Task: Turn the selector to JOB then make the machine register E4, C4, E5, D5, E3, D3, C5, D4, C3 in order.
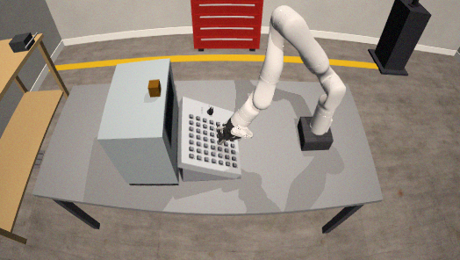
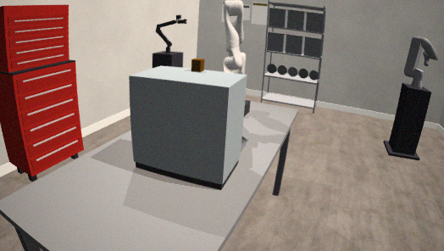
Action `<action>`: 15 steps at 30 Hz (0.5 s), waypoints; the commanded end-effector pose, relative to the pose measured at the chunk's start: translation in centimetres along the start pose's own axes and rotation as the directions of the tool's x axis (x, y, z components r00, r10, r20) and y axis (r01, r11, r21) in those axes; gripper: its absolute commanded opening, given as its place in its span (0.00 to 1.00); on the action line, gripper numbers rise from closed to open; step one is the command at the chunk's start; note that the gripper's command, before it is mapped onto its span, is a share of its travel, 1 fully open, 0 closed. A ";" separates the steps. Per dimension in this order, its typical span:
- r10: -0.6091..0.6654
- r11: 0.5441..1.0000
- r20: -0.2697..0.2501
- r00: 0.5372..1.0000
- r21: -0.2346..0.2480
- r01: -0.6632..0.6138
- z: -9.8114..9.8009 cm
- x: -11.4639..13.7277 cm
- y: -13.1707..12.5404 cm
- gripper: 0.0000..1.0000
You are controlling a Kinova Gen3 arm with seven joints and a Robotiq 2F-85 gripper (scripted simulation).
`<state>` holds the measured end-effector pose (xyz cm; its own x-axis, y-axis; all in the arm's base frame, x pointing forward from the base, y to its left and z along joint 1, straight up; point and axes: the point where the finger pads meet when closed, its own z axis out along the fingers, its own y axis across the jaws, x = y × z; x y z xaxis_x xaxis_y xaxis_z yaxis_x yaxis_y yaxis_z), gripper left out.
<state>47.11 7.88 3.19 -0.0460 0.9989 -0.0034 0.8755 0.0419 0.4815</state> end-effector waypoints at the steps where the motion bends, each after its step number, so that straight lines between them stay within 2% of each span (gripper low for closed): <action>1: -0.005 1.000 -0.002 1.000 -0.005 0.005 0.1 0.1 0.2 0.10; 15: -0.005 1.000 -0.002 1.000 -0.005 0.005 -0.6 0.0 0.1 0.10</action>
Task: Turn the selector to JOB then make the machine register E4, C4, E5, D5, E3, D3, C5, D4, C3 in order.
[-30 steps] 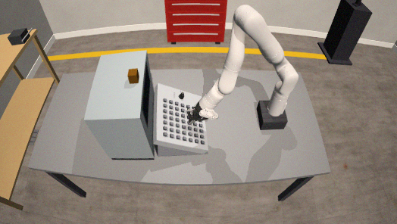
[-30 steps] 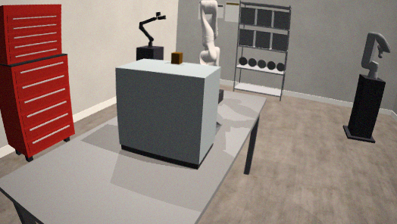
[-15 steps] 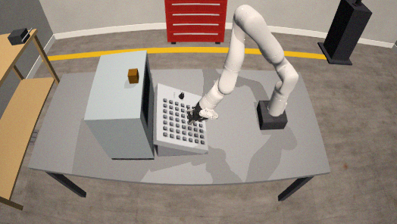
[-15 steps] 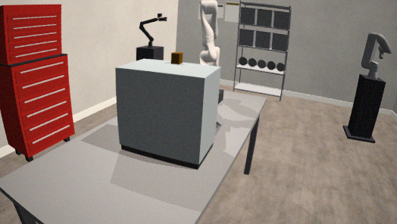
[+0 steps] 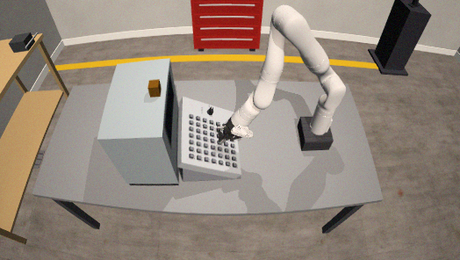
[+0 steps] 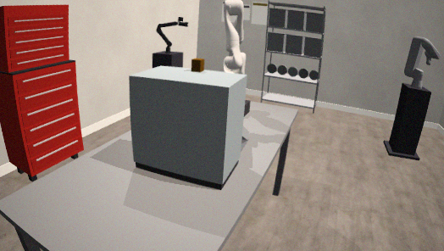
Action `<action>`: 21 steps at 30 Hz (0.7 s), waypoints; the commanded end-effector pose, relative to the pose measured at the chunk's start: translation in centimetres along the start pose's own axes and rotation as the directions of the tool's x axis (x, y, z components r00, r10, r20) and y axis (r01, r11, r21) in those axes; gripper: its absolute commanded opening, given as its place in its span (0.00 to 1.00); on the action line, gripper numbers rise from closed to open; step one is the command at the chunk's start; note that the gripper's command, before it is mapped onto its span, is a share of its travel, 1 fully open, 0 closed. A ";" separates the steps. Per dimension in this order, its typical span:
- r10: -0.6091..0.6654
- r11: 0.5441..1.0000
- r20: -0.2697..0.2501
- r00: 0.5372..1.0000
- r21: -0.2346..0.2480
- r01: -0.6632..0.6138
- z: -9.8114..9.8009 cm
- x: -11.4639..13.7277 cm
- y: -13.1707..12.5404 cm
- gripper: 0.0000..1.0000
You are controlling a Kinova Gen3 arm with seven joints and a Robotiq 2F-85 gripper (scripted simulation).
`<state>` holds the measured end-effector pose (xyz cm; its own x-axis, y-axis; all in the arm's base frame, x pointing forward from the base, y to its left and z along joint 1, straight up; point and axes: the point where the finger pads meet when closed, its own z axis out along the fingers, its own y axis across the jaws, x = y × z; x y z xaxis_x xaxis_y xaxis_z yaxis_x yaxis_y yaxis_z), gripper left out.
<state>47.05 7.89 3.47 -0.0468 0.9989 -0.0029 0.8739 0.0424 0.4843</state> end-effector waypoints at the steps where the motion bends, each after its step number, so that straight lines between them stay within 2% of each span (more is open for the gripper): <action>1: -0.005 1.000 -0.001 1.000 -0.002 0.005 -0.3 0.0 0.1 0.10; 15: -0.004 1.000 -0.001 1.000 -0.002 0.004 -2.6 0.0 0.0 0.10; 21: -0.004 1.000 -0.001 1.000 -0.002 0.004 -3.0 0.0 0.0 0.10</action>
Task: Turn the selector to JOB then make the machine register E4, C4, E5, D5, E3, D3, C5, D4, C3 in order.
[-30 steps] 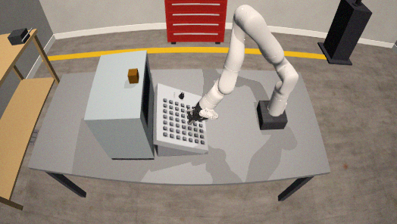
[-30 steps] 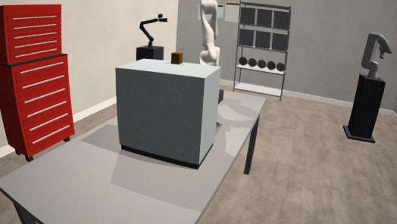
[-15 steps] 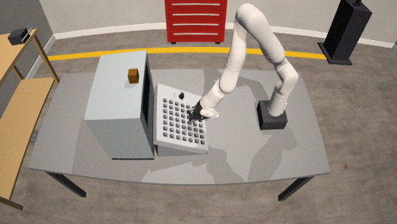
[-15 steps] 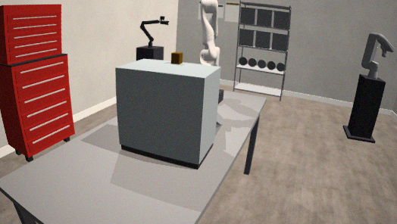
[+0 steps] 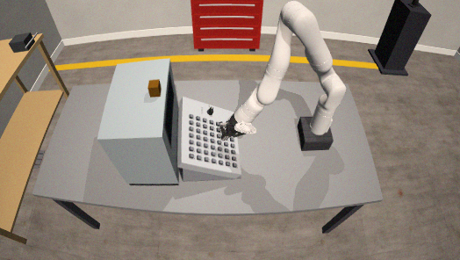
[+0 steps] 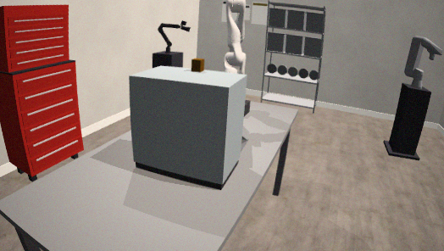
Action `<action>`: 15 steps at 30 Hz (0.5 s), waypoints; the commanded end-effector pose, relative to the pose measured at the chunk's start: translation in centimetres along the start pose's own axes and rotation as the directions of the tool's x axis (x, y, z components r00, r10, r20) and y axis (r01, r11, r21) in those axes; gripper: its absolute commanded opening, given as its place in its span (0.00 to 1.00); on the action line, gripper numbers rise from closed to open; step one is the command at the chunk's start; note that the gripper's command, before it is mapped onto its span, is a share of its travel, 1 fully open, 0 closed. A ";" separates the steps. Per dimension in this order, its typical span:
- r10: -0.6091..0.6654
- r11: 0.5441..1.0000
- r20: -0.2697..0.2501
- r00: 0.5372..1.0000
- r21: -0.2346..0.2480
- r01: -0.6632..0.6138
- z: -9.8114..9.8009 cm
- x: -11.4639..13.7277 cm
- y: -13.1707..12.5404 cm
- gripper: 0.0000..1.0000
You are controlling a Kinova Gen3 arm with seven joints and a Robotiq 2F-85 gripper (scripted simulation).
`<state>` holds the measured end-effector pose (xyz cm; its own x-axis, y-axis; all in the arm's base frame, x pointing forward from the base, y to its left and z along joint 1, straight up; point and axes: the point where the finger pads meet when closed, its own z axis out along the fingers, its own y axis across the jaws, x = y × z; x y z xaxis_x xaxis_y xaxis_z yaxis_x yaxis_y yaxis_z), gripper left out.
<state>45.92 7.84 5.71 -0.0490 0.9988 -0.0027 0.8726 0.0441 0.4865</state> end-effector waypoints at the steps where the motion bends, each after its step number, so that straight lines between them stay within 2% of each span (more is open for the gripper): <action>1: -0.002 1.000 0.000 1.000 0.001 0.002 -0.5 0.0 -0.1 0.10; 8: -0.002 1.000 0.000 1.000 0.000 0.002 -0.6 0.1 0.0 0.10; 15: -0.002 1.000 -0.001 1.000 -0.006 0.002 -0.6 0.1 1.4 0.10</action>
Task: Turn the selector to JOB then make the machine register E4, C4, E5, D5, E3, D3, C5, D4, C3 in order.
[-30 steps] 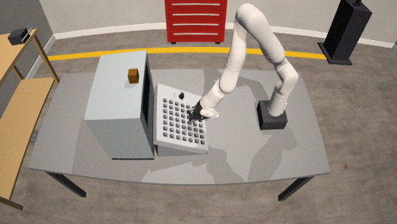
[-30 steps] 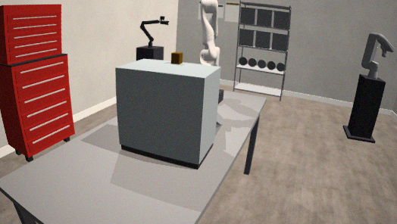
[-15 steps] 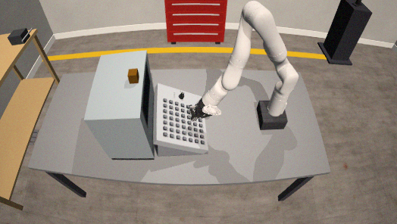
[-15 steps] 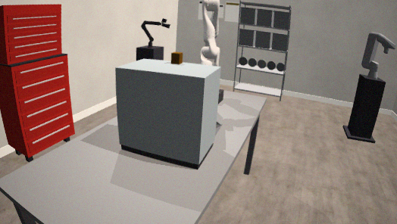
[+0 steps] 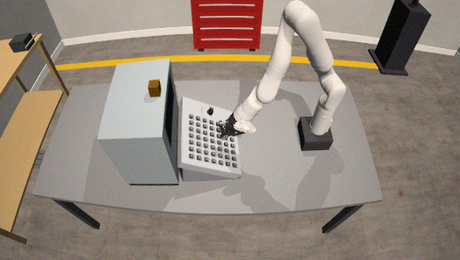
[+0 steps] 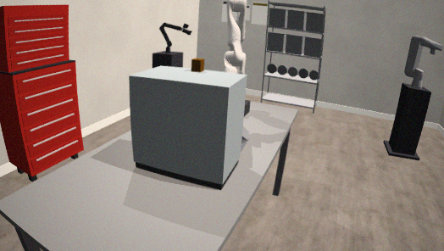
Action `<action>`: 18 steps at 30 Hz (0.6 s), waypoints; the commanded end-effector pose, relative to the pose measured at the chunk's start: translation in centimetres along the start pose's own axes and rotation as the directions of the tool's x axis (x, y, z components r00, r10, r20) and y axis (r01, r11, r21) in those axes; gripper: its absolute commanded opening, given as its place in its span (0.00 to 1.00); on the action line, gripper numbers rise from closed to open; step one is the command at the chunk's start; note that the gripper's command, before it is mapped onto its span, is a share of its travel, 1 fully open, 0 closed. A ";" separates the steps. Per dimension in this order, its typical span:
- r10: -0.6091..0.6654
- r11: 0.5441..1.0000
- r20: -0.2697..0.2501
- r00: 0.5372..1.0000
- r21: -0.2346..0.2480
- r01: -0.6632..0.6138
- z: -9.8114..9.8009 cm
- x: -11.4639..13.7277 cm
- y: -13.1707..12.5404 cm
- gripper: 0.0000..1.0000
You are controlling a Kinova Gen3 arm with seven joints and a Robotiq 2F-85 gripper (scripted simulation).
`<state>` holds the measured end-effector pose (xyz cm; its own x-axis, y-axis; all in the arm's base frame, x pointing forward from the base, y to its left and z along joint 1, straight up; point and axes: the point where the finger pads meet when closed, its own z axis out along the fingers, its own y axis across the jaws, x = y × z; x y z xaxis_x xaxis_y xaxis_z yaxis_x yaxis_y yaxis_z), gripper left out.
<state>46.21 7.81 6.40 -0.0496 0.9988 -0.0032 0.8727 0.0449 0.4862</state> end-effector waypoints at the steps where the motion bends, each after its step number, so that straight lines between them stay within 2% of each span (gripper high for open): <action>1: -0.001 1.000 -0.002 1.000 -0.006 0.001 -0.1 0.2 1.3 0.10; 7: -0.001 1.000 -0.001 1.000 -0.006 0.001 -0.2 0.2 3.1 0.10; 18: -0.002 1.000 0.002 1.000 -0.007 0.002 0.3 0.1 3.1 0.10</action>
<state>48.74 7.96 7.69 -0.0502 0.9987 -0.0051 0.8719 0.0463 0.4876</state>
